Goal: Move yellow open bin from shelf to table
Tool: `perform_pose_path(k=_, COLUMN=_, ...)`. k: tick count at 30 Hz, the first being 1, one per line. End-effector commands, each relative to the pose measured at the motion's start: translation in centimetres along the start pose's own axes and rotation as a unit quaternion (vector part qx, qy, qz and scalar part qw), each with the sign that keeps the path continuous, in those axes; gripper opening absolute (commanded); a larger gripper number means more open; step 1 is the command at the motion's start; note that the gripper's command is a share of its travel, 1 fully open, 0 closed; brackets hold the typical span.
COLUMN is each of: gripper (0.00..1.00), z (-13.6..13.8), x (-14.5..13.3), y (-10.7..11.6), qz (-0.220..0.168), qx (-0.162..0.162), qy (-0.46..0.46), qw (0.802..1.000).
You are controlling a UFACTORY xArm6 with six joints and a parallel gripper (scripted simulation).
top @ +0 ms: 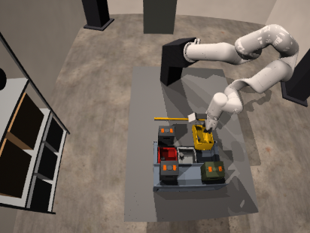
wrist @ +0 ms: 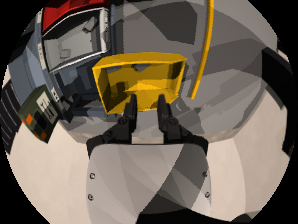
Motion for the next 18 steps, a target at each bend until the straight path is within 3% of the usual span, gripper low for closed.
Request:
perform_pose_path(k=1, gripper=0.33, z=-0.2, x=0.0, y=0.1, qz=-0.001, qx=-0.001, qy=0.000, qw=1.000)
perform_pose_path(k=4, gripper=0.33, z=-0.2, x=0.0, y=0.1, qz=-0.001, qx=-0.001, qy=0.000, qw=1.000)
perform_pose_path(k=9, gripper=0.33, z=-3.9, x=0.7, y=1.3, qz=-0.001, qx=-0.001, qy=0.000, qw=1.000)
perform_pose_path(k=18, gripper=0.33, z=-3.9, x=0.7, y=1.3, qz=-0.001, qx=-0.001, qy=0.000, qw=1.000)
Point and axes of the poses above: the point where the finger pads meet when closed, its own y axis back along the fingers, its own z axis across the jaws, x = y × z, the point moved 9 cm from there along y, back along the fingers, and after that the axes turned 10 degrees about y, right-handed, at the moved point
